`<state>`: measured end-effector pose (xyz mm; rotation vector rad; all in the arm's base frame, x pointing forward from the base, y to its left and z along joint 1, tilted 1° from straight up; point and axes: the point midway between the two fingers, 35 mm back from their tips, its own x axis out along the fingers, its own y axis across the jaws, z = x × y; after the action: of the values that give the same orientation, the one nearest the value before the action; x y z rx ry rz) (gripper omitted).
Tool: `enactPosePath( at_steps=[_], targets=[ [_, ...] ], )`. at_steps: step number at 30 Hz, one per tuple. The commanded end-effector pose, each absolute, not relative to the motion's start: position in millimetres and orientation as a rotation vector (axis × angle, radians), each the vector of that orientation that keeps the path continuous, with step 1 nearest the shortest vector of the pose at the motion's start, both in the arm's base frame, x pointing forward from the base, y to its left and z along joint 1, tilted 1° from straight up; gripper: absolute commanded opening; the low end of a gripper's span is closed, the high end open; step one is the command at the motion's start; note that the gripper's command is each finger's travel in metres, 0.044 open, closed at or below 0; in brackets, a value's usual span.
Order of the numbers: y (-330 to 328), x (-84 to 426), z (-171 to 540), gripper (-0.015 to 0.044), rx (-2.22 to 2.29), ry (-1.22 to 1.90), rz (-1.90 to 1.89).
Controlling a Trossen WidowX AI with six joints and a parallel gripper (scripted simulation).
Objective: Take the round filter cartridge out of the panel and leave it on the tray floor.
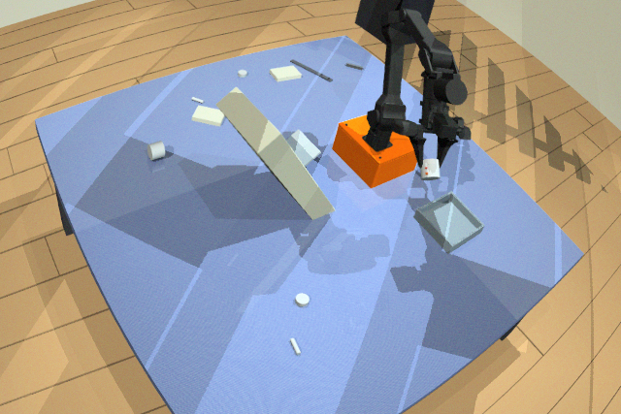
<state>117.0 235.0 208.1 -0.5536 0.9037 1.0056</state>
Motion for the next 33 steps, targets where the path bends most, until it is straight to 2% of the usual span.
enactPosePath(
  at_steps=[1,17,33],
  targets=[
    [243,107,201,0.0,-0.578,0.892,1.054],
    [275,39,140,0.0,-0.716,0.824,1.298],
    [271,-37,81,0.0,-0.853,0.741,1.539]
  ],
)
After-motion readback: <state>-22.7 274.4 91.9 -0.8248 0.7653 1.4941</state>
